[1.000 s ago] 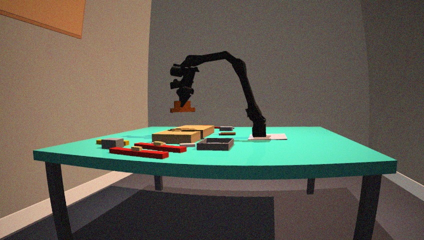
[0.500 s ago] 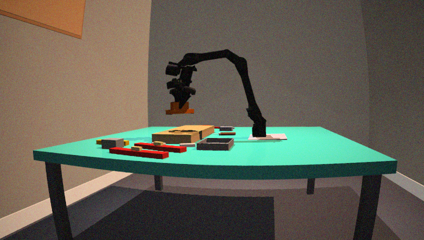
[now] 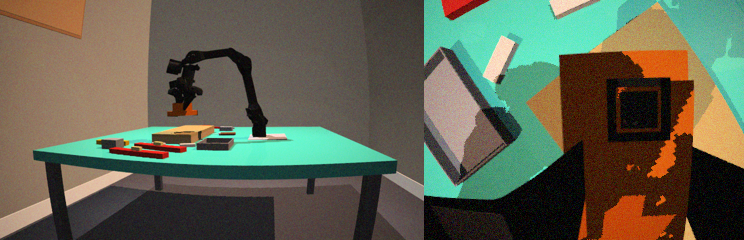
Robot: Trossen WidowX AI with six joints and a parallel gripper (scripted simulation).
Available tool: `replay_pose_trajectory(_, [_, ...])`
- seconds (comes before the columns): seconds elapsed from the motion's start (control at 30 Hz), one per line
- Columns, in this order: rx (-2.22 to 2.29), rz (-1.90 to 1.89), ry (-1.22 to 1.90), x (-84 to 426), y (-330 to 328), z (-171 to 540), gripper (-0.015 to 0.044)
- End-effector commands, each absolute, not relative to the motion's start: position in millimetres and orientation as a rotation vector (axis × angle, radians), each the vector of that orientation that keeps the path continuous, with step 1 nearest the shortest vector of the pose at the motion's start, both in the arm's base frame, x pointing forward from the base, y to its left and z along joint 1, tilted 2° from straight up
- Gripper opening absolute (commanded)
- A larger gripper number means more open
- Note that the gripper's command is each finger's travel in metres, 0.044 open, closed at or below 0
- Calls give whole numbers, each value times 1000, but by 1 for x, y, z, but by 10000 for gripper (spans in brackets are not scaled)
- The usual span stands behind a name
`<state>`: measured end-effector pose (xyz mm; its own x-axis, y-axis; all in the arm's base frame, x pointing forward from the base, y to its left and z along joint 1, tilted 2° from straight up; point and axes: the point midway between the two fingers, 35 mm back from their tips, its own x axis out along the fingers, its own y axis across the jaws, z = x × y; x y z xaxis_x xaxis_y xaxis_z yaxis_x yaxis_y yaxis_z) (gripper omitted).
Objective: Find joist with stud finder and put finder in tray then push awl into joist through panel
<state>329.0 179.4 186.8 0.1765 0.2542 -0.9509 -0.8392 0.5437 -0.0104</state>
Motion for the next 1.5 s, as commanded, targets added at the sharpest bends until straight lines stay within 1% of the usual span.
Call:
replay_pose_trajectory(0.0, [-676, 907, 1115, 312, 203, 187, 0])
replay_pose_trajectory(0.53, [-841, 1128, 1035, 238, 273, 181, 0])
replay_pose_trajectory(1.07, [-999, 1344, 938, 151, 317, 175, 0])
replay_pose_trajectory(1.47, [-1006, 1353, 934, 148, 320, 165, 0])
